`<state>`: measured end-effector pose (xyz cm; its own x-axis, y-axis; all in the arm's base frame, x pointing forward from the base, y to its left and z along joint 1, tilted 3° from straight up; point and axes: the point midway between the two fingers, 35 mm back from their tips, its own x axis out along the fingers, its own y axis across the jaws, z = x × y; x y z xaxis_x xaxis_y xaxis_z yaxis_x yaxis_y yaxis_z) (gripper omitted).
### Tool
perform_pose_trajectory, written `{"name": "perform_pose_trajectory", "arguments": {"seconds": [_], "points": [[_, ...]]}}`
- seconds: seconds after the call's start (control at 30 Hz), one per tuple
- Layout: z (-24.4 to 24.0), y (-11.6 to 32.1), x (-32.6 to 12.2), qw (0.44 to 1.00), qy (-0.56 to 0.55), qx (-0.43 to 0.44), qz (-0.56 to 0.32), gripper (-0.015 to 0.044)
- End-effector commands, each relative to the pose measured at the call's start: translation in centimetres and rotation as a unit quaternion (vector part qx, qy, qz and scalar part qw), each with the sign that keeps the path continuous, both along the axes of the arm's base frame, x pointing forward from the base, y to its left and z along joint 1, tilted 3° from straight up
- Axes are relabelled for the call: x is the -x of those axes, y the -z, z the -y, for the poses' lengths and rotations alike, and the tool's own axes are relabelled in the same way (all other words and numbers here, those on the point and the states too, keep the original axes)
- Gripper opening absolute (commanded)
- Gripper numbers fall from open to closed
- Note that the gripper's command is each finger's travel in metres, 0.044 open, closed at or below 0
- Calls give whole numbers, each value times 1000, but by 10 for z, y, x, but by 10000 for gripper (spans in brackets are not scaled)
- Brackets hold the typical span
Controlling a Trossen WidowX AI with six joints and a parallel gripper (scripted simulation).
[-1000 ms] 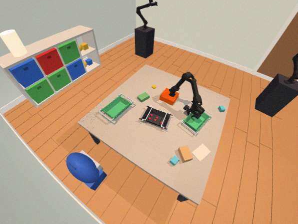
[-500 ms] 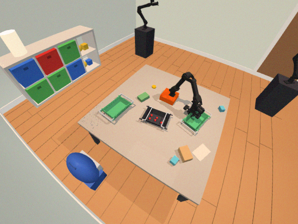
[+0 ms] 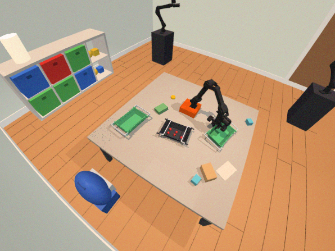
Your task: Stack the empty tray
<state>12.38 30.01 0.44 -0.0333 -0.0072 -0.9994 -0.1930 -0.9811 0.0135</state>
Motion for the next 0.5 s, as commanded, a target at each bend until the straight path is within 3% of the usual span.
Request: {"name": "perform_pose_trajectory", "arguments": {"seconds": [0.0, 0.1, 0.47], "points": [[-1, -32, -1, 1000, 0, -3, 2, 0], [1, -50, -1, 1000, 0, -3, 2, 0], [1, -52, -1, 1000, 0, -3, 2, 0]]}}
